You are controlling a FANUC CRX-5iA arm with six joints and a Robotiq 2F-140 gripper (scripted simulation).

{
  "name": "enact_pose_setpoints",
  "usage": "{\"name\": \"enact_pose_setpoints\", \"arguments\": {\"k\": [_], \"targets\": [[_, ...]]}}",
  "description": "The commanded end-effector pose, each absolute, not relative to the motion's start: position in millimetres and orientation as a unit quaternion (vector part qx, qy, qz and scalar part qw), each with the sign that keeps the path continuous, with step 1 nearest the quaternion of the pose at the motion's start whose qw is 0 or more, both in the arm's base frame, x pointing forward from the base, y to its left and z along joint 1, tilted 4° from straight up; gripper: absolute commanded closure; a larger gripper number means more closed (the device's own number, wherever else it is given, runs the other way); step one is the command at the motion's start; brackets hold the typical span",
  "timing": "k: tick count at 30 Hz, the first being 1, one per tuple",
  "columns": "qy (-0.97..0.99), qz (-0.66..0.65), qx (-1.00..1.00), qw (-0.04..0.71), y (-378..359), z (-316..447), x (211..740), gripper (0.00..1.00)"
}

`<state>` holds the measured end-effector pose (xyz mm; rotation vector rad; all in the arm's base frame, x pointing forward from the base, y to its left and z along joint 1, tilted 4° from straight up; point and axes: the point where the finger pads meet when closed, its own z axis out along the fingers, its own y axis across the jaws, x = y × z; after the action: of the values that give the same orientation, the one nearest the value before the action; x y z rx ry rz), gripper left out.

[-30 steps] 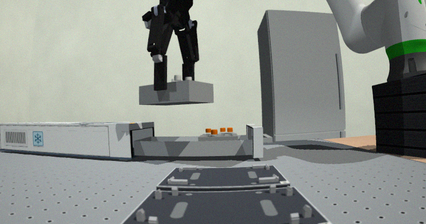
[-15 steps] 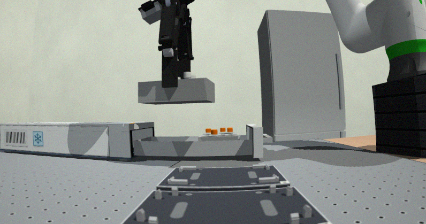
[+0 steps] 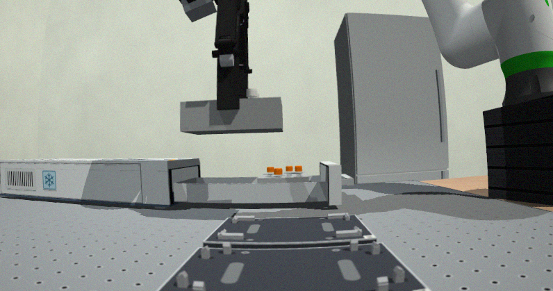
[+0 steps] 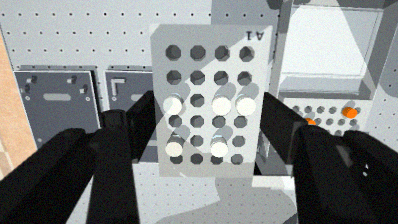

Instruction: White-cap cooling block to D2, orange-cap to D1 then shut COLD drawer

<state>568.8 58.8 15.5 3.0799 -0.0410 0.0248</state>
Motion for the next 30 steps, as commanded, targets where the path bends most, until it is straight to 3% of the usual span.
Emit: {"name": "enact_pose_setpoints", "arguments": {"k": [1, 30], "targets": [[-0.013, 0.009, 0.999, 0.031, 64.3, 16.2, 568.1, 0.90], [-0.013, 0.009, 0.999, 0.031, 133.5, 11.5, 548.6, 0.90]]}}
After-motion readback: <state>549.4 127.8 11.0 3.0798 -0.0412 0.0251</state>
